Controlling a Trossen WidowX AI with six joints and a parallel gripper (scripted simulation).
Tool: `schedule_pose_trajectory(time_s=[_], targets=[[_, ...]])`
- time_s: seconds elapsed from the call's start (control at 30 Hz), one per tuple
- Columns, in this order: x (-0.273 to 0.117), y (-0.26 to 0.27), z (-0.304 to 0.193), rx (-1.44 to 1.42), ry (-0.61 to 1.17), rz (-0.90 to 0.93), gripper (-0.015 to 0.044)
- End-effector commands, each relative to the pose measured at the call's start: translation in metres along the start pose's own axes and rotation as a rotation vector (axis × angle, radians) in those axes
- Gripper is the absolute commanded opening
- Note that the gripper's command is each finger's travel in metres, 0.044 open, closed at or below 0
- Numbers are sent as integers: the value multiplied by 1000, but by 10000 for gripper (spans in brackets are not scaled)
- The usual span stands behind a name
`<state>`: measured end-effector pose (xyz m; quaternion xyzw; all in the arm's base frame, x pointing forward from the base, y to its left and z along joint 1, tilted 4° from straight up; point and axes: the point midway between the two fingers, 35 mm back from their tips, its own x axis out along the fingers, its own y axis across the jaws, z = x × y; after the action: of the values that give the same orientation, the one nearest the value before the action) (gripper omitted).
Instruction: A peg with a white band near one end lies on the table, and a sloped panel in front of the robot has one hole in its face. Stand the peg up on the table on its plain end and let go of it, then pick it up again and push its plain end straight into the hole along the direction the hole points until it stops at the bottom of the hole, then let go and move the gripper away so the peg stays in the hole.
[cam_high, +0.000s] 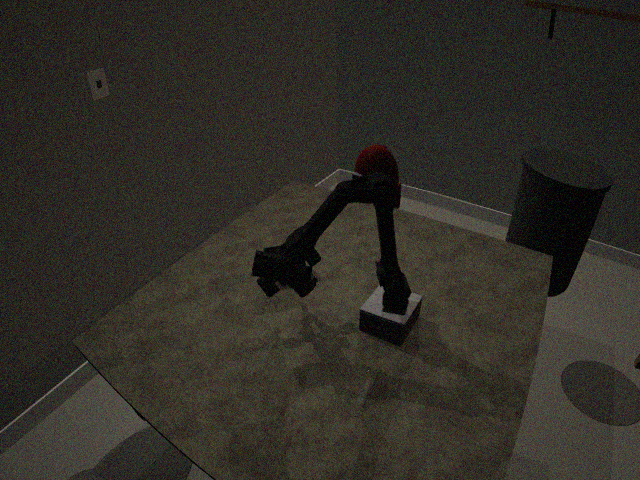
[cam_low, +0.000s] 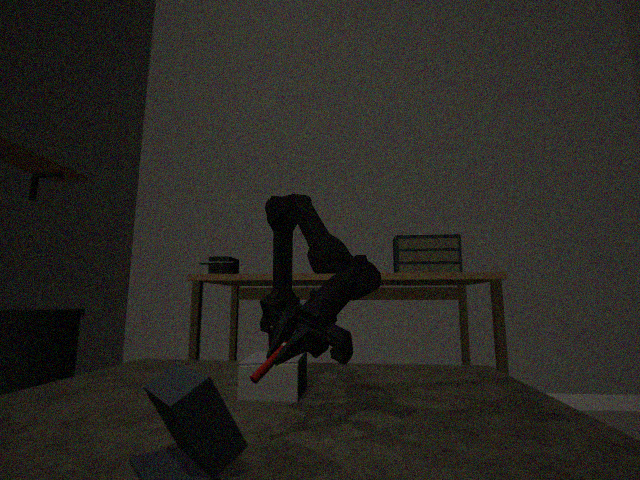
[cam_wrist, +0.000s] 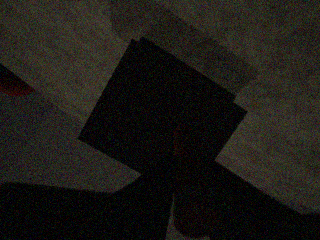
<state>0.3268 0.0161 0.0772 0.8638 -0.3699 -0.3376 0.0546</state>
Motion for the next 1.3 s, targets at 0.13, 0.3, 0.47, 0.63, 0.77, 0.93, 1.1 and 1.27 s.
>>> schedule_pose_trajectory(time_s=[0.13, 0.3, 0.47, 0.63, 0.77, 0.93, 1.1, 1.27], targets=[[10, 3, -1, -21, 20, 21, 0], [16, 4, -3, -27, 35, 31, 0], [21, 5, -5, -34, 50, 42, 0], [26, 7, -7, -40, 64, 54, 0], [30, 9, -8, -46, 75, 63, 0], [32, 9, -9, -40, 80, 69, 0], [35, 10, -9, -30, 91, 78, 0], [37, 10, -9, -28, 91, 79, 0]])
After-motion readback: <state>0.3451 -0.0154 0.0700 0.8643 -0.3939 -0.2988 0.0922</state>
